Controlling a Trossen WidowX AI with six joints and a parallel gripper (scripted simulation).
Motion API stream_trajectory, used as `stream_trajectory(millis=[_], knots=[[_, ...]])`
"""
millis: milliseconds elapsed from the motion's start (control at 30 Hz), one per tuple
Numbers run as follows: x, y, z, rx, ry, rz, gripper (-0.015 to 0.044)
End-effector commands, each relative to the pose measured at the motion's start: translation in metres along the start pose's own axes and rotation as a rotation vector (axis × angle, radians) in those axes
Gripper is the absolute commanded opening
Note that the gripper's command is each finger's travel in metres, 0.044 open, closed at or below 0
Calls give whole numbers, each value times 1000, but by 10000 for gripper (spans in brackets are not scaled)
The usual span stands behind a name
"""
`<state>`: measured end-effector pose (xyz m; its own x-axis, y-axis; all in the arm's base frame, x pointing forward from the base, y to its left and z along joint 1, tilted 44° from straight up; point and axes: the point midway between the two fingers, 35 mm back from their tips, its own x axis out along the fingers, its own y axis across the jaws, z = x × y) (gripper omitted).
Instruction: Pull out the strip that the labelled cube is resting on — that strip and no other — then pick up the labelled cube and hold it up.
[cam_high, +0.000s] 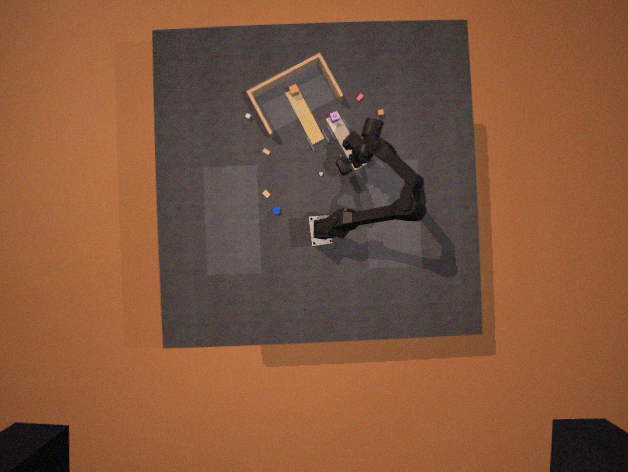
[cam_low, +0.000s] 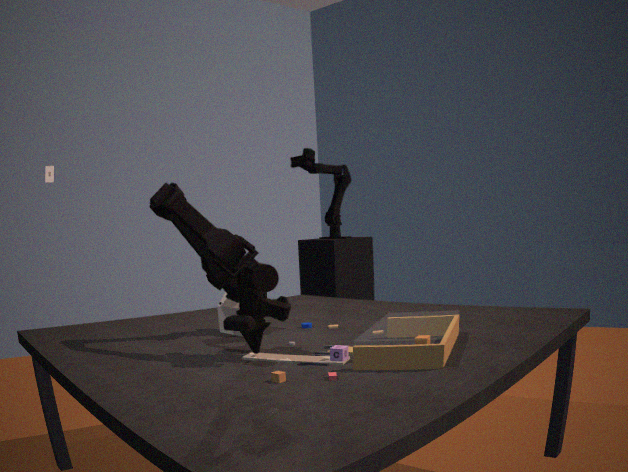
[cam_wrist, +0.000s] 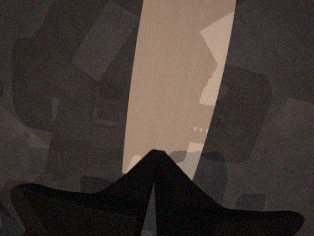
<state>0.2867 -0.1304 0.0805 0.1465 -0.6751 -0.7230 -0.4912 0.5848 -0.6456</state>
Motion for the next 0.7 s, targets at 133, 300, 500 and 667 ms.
stream_trajectory(millis=[133,300,500,667], knots=[[-35,-5,5,5,0,-6,0],[-34,-3,21,121,-1,-5,105],[-35,1,43,151,-2,-5,263],[-36,3,60,151,-2,-5,394]])
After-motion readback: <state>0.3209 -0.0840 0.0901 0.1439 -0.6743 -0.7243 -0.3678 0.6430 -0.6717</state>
